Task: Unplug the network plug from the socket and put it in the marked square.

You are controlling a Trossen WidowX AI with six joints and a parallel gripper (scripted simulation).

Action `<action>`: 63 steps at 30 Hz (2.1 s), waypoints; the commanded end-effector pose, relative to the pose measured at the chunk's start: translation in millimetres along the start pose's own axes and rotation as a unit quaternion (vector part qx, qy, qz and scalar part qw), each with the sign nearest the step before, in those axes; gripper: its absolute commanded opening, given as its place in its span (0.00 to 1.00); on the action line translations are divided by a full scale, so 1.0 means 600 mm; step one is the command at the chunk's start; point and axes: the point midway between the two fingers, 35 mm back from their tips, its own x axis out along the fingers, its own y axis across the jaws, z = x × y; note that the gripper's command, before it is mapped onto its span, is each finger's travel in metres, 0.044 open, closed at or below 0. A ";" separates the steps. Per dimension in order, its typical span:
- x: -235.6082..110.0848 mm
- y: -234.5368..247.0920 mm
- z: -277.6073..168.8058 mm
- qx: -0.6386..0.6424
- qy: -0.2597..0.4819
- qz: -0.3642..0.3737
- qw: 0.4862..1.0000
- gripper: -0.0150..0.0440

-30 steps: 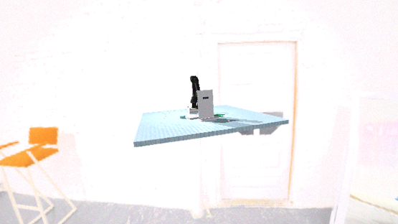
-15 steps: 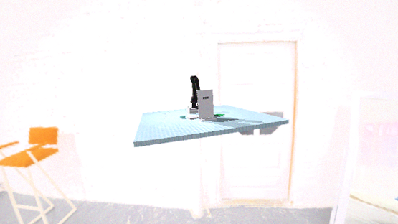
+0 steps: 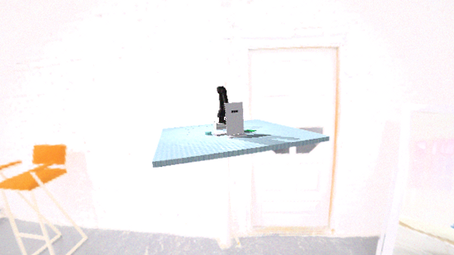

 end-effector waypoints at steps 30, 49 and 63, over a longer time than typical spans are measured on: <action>-0.040 0.001 0.002 0.001 -0.002 0.001 1.000 0.52; -0.068 0.028 0.003 0.001 -0.002 0.001 1.000 0.52; -0.096 0.047 0.003 0.002 -0.002 0.001 1.000 0.52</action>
